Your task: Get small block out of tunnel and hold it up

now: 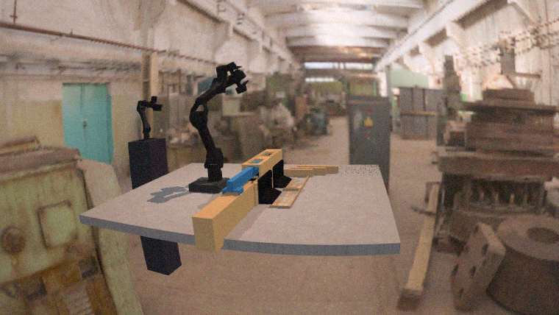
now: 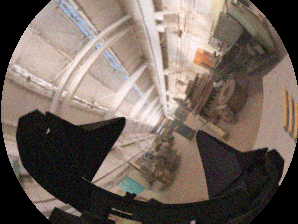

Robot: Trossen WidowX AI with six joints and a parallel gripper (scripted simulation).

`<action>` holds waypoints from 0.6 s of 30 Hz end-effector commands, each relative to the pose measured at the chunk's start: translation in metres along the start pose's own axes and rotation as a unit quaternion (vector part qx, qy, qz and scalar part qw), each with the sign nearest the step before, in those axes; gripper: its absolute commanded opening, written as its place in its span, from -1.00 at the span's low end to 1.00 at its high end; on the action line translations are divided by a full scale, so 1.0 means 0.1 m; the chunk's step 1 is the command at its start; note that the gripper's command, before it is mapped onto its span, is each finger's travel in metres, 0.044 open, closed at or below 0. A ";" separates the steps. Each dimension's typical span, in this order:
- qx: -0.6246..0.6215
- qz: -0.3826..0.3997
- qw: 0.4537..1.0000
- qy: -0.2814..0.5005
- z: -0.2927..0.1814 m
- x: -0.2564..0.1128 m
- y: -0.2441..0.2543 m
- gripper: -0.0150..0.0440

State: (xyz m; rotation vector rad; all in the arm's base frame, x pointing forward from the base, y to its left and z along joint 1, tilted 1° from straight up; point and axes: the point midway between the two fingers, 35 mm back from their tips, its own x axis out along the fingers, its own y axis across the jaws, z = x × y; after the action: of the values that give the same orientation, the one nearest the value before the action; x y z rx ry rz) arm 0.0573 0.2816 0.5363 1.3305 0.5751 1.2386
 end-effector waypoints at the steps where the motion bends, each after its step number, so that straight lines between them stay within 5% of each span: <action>1: -0.097 -0.100 0.990 -0.012 0.17 0.11 -0.62 1.00; 9: -0.234 -0.317 0.919 -0.012 0.75 -0.10 -1.84 1.00; 18: -0.261 -0.549 0.793 0.032 1.38 -1.01 -2.95 1.00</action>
State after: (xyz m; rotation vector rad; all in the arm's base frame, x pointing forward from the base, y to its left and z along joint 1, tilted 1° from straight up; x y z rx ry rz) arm 0.2319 0.2280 0.3030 0.4160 0.7092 0.4911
